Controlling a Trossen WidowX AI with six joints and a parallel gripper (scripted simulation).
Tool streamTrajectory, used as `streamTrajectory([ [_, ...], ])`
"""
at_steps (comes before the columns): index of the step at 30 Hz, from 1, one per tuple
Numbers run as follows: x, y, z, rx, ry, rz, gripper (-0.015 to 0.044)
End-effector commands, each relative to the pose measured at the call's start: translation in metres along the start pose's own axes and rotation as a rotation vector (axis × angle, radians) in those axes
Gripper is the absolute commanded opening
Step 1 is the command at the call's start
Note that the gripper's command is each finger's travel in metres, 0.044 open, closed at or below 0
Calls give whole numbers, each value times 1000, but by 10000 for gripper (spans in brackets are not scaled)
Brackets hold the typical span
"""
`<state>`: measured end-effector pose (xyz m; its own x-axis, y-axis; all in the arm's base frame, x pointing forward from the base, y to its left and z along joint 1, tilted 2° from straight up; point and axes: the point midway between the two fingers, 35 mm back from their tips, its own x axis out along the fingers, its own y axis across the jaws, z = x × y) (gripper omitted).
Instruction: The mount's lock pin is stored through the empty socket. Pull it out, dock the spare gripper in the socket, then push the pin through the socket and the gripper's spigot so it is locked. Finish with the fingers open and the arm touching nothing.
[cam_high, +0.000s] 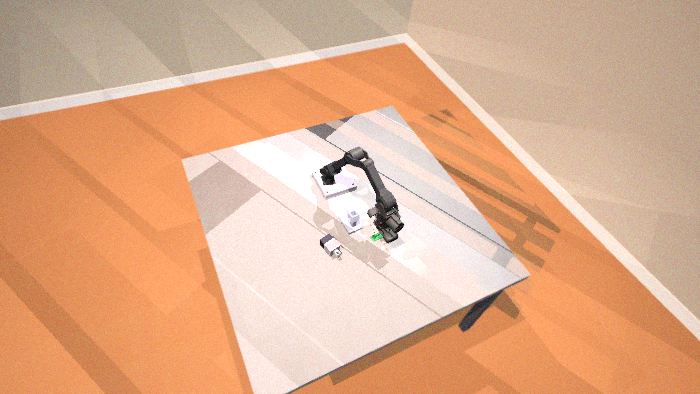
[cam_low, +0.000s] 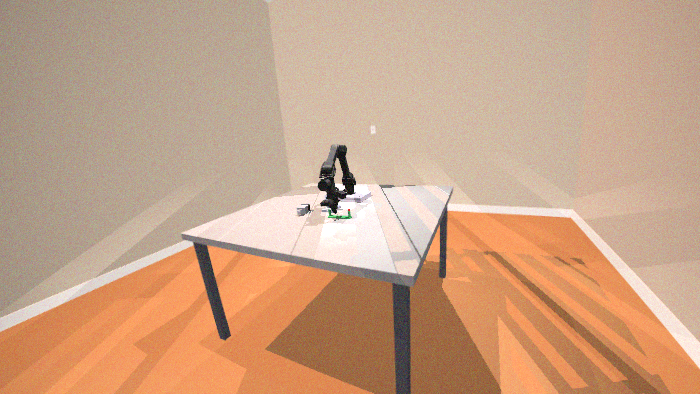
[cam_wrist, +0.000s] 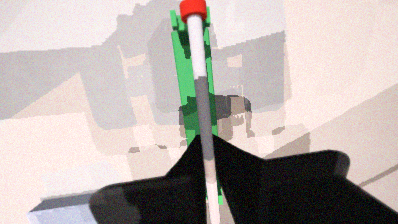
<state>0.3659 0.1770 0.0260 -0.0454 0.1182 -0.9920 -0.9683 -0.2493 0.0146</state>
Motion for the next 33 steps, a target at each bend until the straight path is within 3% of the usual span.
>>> streamTrajectory([
  [1,4,1,-1,-2,1,5,0],
  [9,0,0,0,0,0,0,0],
  [26,-13,2,1,1,1,7,440],
  [33,-23,5,2,3,3,21,440],
])
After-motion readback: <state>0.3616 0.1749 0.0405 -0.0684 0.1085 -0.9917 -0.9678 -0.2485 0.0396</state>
